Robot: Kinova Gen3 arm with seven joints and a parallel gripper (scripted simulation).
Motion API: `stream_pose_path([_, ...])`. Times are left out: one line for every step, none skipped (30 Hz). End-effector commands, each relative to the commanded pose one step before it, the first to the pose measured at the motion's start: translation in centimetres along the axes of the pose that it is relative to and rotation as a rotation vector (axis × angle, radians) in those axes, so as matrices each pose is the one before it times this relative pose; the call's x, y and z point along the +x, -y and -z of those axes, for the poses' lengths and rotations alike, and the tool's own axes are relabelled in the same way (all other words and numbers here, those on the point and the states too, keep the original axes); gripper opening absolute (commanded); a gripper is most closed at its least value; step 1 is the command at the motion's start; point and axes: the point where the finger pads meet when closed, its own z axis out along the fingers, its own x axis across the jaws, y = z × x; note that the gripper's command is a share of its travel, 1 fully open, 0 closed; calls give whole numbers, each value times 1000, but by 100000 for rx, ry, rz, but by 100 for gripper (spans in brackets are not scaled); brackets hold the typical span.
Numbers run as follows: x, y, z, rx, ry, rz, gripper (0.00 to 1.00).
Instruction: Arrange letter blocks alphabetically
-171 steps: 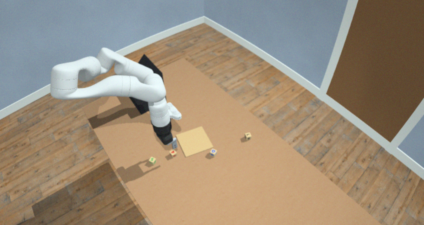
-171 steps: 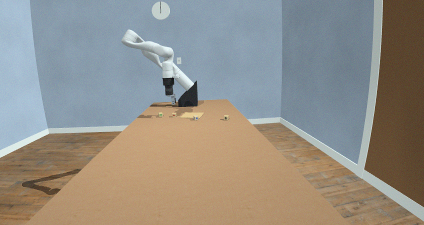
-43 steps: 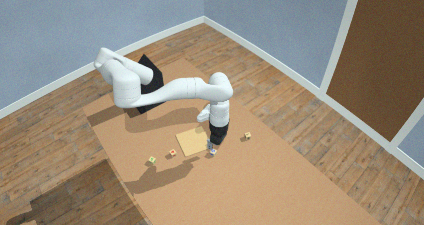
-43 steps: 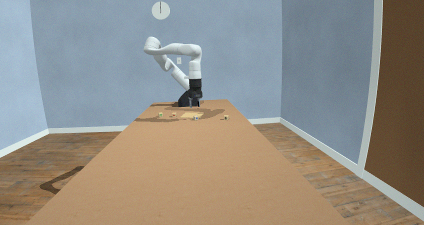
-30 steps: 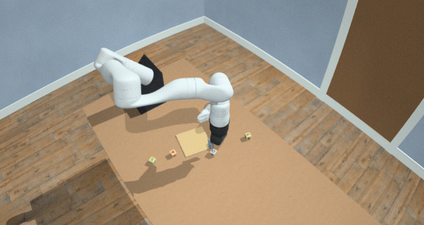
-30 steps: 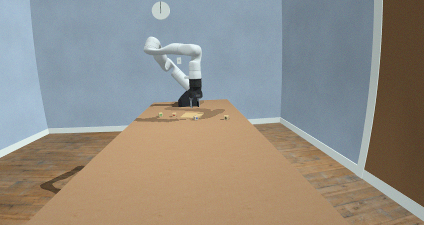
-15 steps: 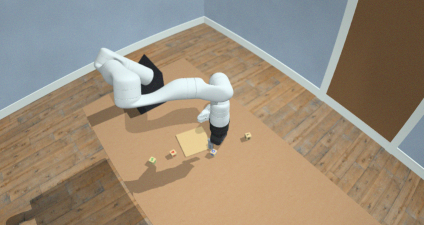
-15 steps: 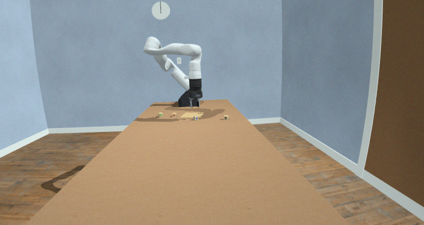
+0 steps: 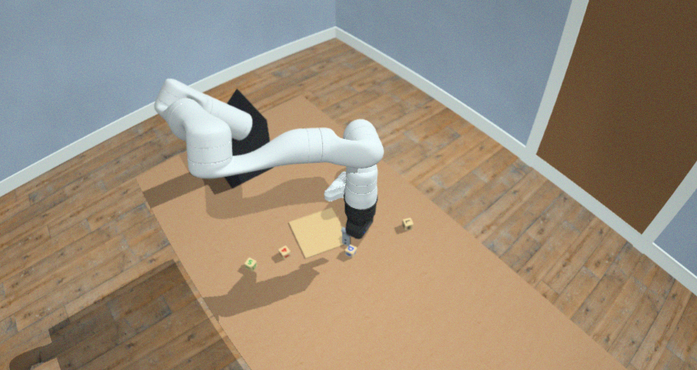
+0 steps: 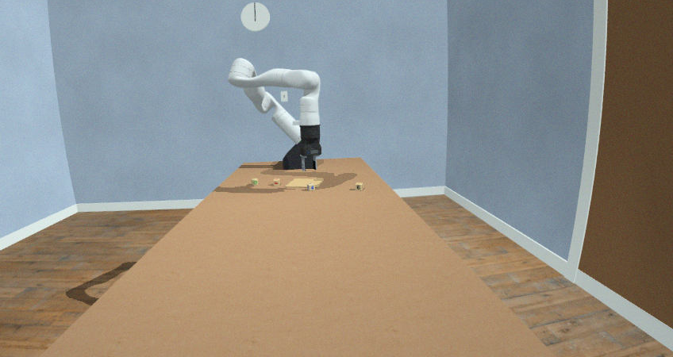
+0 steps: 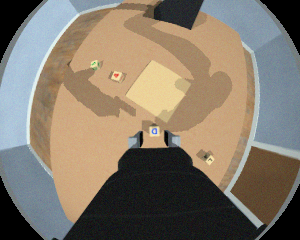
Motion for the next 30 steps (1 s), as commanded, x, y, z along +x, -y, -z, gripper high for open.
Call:
stream_pose_path([132,43,33,402,-51,521,84])
stream_pose_path([0,0,0,0,0,0,84])
stream_pose_path([2,4,-55,6,3,16,84])
stream_pose_path([4,9,-64,10,5,31,84])
stream_pose_path([5,11,-73,12,5,36,84])
stream_pose_path([6,12,-81,13,6,40,84])
stream_pose_path([6,13,-89,13,7,43,84])
stream_pose_path([7,14,-97,13,8,46,84])
stream_pose_path([7,15,-105,14,8,50,84])
stream_pose_path([8,16,-113,15,8,54,84])
stream_pose_path([9,18,-120,17,8,58,84])
stream_pose_path([8,17,-128,16,8,55,84])
stream_pose_path([9,18,-134,17,8,59,84])
stream_pose_path([9,17,-139,16,7,56,84])
stream_pose_path([6,10,-143,10,4,37,84])
stream_pose_path([2,0,-146,2,0,7,84])
stream_pose_path([0,-3,-149,-2,-2,-5,84])
stream_pose_path([0,0,0,0,0,0,84])
stream_pose_path([0,0,0,0,0,0,84])
stream_pose_path([-14,-37,-143,-32,-16,-106,84])
stream_pose_path([7,11,-160,12,5,40,84])
stream_pose_path([8,14,-163,14,5,47,84])
stream_pose_path([5,6,-162,6,1,23,84])
stream_pose_path([0,-4,-161,-2,-1,-5,84])
stream_pose_path([-1,-6,-161,-4,-3,-12,84])
stream_pose_path([0,-5,-160,-4,-3,-10,84])
stream_pose_path([0,-5,-160,-3,-2,-9,84])
stream_pose_path([1,-3,-158,-2,-2,-4,84])
stream_pose_path([1,-2,-156,-1,-2,-2,84])
stream_pose_path([0,-4,-153,-2,-1,-6,84])
